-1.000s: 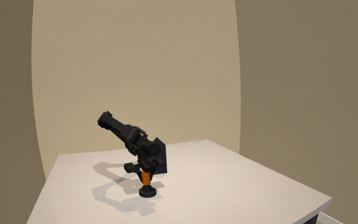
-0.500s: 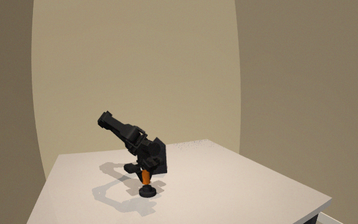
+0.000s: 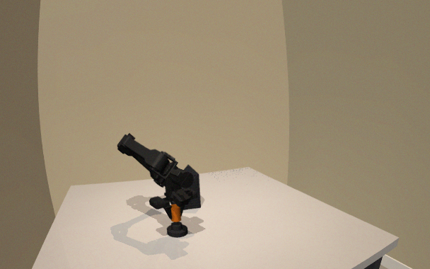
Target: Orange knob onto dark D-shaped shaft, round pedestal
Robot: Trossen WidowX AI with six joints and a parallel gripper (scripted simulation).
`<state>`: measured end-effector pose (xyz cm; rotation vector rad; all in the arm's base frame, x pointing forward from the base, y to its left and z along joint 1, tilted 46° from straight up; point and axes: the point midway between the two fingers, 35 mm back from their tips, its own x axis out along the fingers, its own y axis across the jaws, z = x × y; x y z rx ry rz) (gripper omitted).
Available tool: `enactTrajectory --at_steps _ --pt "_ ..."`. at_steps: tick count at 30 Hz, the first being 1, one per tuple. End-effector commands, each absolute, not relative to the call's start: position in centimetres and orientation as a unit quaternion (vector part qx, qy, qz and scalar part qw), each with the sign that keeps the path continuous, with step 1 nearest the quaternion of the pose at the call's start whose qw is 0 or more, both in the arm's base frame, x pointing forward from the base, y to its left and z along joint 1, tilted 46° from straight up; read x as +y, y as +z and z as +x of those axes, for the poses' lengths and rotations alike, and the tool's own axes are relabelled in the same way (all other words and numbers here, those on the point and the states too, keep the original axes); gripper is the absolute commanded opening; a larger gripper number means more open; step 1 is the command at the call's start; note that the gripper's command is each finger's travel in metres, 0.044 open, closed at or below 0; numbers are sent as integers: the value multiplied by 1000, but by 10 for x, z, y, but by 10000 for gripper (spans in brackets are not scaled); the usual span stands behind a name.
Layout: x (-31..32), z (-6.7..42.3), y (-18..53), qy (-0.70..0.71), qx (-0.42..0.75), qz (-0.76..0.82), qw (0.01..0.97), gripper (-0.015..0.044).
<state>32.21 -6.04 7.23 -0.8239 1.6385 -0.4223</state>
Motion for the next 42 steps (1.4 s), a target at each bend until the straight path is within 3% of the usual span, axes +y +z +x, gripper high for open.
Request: enactTrajectory --at_steps 1,42 --pt "-59 323 75 -179 701 -357 590 0" --pt "-60 323 74 -105 716 -417 550 0"
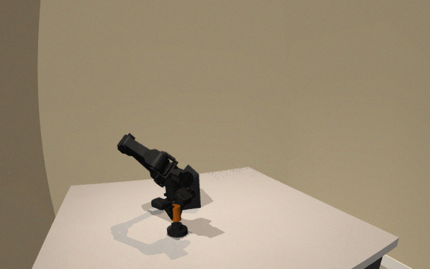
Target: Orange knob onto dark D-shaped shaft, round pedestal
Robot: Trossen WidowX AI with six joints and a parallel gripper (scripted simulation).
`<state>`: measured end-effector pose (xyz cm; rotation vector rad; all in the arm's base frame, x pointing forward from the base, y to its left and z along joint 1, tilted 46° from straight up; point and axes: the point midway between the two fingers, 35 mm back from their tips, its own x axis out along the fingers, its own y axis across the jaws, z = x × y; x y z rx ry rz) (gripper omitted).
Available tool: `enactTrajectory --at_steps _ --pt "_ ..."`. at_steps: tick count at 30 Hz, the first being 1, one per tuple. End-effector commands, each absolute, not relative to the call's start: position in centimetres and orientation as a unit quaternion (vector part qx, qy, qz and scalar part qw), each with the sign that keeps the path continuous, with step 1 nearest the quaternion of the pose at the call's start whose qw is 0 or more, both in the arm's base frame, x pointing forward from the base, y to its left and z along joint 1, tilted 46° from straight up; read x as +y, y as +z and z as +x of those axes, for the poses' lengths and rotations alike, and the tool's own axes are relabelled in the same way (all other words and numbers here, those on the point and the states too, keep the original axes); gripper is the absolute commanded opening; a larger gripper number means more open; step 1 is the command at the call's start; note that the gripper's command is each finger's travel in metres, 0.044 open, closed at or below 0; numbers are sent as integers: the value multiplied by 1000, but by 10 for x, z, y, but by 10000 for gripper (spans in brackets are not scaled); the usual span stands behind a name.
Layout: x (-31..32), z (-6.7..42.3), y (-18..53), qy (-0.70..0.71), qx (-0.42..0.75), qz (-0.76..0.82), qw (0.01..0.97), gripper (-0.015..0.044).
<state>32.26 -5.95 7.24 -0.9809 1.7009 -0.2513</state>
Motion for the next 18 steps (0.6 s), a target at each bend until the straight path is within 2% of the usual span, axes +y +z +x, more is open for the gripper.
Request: enactTrajectory --at_steps 1,18 --pt "-61 323 74 -105 716 -417 550 0" --pt "-58 323 74 -105 716 -417 550 0"
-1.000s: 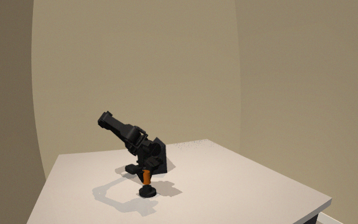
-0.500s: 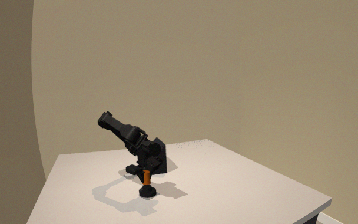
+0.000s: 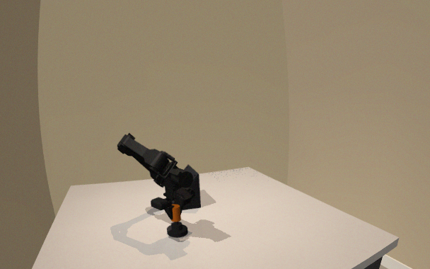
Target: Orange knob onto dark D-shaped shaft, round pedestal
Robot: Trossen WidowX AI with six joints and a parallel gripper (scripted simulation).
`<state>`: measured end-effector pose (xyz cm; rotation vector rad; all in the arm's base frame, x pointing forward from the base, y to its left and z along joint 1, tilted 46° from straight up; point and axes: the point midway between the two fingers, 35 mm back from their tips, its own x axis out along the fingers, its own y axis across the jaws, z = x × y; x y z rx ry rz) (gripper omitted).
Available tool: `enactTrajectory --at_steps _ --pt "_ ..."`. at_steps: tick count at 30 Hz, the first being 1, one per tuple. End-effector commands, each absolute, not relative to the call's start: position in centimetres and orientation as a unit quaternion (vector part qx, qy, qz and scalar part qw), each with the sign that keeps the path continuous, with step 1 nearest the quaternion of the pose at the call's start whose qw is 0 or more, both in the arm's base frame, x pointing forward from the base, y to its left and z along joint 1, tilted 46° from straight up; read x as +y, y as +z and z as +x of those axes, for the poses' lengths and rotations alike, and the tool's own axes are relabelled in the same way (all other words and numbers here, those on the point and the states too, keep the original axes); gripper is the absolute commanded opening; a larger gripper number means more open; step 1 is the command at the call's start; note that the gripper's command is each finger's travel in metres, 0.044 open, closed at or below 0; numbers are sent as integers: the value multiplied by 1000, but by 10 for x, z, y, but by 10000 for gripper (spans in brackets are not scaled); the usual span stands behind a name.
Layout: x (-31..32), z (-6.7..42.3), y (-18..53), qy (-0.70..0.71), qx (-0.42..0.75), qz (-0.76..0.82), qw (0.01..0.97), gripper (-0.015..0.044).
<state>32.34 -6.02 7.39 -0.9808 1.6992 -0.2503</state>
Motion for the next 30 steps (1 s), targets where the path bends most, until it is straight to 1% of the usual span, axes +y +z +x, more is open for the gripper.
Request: enactTrajectory --at_steps 1,23,30 --pt "-58 323 74 -105 716 -417 550 0" --pt "-60 324 77 -105 716 -417 550 0" --pt "-59 325 76 -34 723 -469 506 0"
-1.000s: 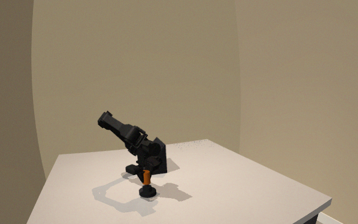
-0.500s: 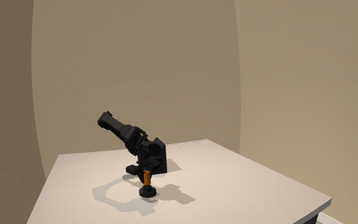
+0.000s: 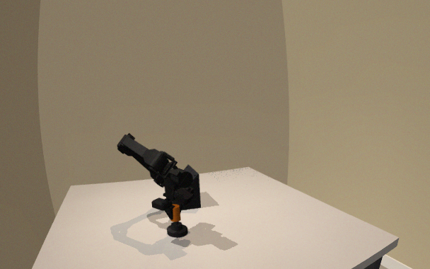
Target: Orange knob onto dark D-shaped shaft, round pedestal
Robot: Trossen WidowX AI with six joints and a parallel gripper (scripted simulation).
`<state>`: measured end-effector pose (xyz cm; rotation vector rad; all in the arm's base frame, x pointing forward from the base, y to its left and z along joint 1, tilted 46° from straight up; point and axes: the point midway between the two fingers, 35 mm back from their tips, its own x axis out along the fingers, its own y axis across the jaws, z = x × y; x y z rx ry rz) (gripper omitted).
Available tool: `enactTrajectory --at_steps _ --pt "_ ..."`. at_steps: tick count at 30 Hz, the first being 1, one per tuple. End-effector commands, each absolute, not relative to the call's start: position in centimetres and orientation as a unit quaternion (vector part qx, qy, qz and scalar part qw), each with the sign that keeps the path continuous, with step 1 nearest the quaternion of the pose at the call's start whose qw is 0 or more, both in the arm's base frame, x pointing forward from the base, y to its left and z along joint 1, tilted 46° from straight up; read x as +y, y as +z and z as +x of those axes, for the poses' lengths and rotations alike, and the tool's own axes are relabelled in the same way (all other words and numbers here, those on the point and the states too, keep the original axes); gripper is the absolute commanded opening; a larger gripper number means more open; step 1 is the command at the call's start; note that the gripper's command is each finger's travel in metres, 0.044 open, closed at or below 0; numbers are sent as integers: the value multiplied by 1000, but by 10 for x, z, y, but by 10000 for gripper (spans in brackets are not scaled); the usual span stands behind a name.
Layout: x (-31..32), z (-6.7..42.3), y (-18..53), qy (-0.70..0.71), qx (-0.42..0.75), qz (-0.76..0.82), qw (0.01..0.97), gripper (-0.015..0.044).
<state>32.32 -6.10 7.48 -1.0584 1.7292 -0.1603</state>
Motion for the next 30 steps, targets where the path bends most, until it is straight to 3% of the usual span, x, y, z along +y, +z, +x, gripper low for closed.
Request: enactTrajectory --at_steps 1,30 --pt "-59 325 76 -30 723 -472 503 0" --pt "-60 324 77 -30 723 -472 503 0"
